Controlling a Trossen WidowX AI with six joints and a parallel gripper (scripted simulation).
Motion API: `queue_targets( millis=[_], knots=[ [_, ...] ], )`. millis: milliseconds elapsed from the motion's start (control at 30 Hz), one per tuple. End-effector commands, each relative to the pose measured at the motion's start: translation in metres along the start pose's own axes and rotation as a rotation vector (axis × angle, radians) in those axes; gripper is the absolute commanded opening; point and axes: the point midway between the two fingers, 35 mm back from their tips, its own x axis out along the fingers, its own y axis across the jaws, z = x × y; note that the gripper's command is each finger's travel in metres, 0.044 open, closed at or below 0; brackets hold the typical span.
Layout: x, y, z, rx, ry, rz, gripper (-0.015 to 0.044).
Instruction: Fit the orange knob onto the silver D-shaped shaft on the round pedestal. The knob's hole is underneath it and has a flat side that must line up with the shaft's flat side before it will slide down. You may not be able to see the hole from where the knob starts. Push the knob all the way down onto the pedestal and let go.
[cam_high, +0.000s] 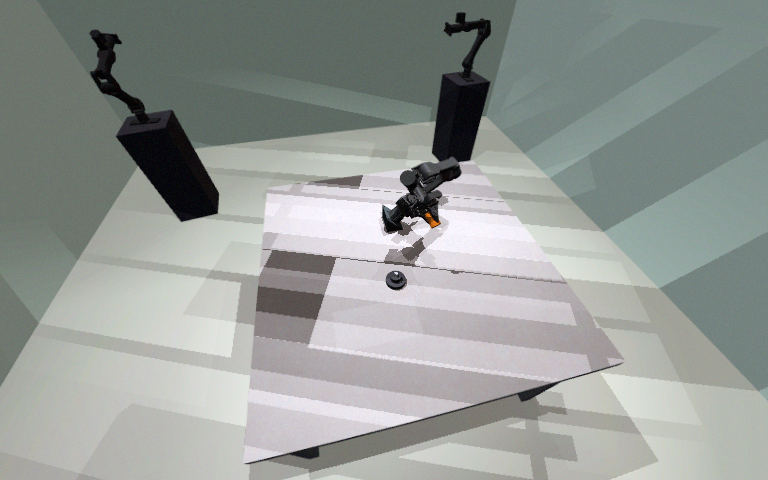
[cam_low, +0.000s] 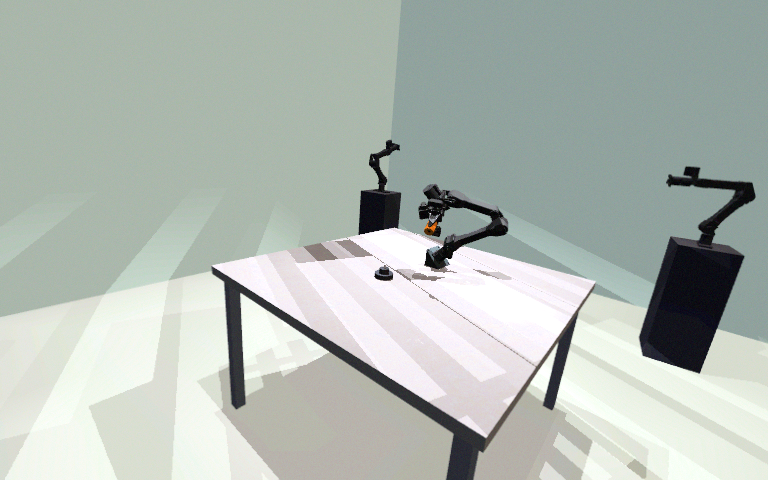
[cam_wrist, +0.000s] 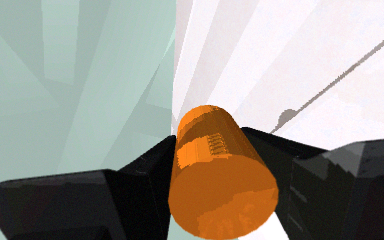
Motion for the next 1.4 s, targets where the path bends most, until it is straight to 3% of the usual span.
queue_targets(
  millis=[0, 1200, 1367],
  knots=[
    [0.003, -0.003, 0.0, -0.003, -0.002, -0.029, 0.0],
    [0.062, -0.057, -0.009, -0.011, 0.008, -0.982, 0.0],
    [0.068, -0.064, -0.009, -0.009, 0.008, -1.006, 0.0]
  ],
)
